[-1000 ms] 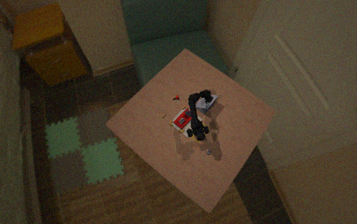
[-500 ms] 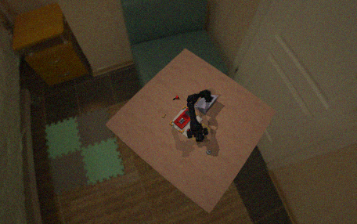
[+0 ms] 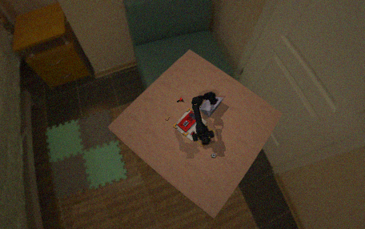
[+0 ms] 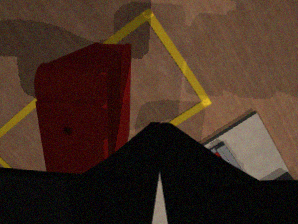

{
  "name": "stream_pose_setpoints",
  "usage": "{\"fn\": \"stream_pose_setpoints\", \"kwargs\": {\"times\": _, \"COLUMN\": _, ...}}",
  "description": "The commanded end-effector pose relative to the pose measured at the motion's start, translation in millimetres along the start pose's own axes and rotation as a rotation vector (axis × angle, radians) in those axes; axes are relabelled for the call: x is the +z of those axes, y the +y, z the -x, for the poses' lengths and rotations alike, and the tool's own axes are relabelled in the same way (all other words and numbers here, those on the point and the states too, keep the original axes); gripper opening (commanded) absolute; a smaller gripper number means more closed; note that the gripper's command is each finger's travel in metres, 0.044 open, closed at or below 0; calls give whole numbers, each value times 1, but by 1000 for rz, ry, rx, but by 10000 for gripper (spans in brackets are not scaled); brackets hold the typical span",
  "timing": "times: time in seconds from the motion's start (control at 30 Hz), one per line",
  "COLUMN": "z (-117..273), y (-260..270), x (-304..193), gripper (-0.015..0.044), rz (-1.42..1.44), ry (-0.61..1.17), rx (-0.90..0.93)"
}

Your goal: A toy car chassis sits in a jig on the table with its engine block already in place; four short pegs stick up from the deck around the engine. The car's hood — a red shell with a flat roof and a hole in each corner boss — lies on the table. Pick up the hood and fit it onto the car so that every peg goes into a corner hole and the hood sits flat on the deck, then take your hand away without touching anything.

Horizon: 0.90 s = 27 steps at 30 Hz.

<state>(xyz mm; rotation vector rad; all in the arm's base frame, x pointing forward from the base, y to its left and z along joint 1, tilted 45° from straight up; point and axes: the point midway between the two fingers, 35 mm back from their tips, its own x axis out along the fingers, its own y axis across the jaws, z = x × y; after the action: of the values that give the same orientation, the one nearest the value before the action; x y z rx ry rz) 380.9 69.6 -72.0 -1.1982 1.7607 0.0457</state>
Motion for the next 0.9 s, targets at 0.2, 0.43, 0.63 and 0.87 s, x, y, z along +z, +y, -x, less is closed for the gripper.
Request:
{"fn": "stream_pose_setpoints", "kwargs": {"times": 0.2, "z": 0, "y": 15, "x": 1, "gripper": 0, "rz": -2, "ry": -1, "rx": 4}}
{"fn": "stream_pose_setpoints", "kwargs": {"times": 0.43, "z": 0, "y": 23, "x": 1, "gripper": 0, "rz": -2, "ry": -1, "rx": 4}}
{"fn": "stream_pose_setpoints", "kwargs": {"times": 0.63, "z": 0, "y": 30, "x": 2, "gripper": 0, "rz": -1, "ry": -2, "rx": 5}}
{"fn": "stream_pose_setpoints", "kwargs": {"times": 0.87, "z": 0, "y": 39, "x": 1, "gripper": 0, "rz": -1, "ry": -2, "rx": 5}}
